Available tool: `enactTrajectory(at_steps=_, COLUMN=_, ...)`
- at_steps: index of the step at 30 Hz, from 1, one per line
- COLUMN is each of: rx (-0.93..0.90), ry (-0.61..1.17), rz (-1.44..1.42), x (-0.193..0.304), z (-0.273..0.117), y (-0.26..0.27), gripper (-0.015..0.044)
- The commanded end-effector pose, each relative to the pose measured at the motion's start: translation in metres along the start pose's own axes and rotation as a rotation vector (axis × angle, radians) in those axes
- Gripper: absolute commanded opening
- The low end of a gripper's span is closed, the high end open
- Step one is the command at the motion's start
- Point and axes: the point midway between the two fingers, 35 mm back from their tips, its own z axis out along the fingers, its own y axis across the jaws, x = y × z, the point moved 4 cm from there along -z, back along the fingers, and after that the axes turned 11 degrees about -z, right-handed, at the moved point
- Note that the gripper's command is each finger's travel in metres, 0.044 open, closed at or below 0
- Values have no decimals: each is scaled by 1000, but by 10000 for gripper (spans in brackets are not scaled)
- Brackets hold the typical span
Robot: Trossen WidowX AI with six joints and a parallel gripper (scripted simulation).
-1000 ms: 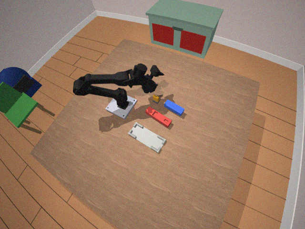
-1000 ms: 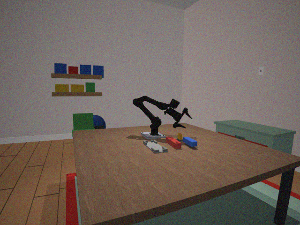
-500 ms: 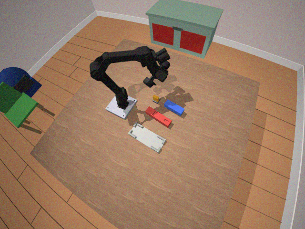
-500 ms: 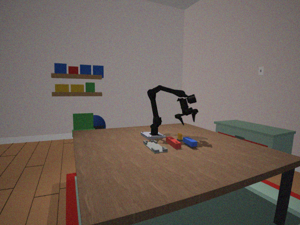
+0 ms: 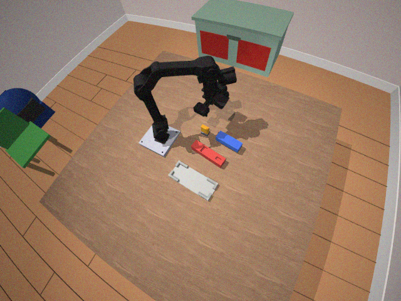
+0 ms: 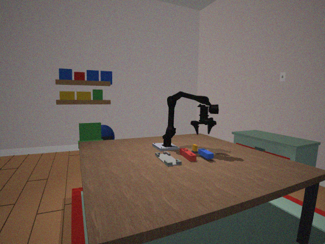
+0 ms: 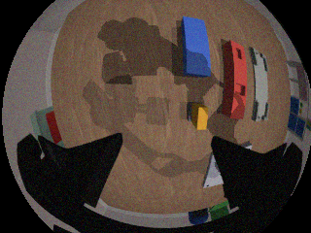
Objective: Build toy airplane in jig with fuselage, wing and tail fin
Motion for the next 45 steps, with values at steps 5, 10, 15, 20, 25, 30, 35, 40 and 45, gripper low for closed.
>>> enactTrajectory(at_steps=5, rx=15, ry=3, rz=11, x=-42, z=7, y=-81, gripper=440)
enactTrajectory(at_steps=10, rx=18, ry=2, rz=11, x=-54, z=10, y=-143, gripper=440)
enactTrajectory(at_steps=15, rx=19, ry=1, rz=11, x=-55, z=11, y=-174, gripper=440)
enactTrajectory(at_steps=20, rx=19, ry=1, rz=11, x=-55, z=55, y=-175, gripper=440)
enactTrajectory(at_steps=25, rx=19, ry=1, rz=11, x=-55, z=65, y=-175, gripper=440)
enactTrajectory(at_steps=30, rx=19, ry=1, rz=11, x=-55, z=79, y=-176, gripper=440)
enactTrajectory(at_steps=35, rx=19, ry=1, rz=11, x=-55, z=85, y=-176, gripper=440)
enactTrajectory(at_steps=40, rx=19, ry=1, rz=11, x=-56, z=93, y=-176, gripper=440)
enactTrajectory(at_steps=45, rx=19, ry=1, rz=11, x=-56, z=101, y=-176, gripper=440)
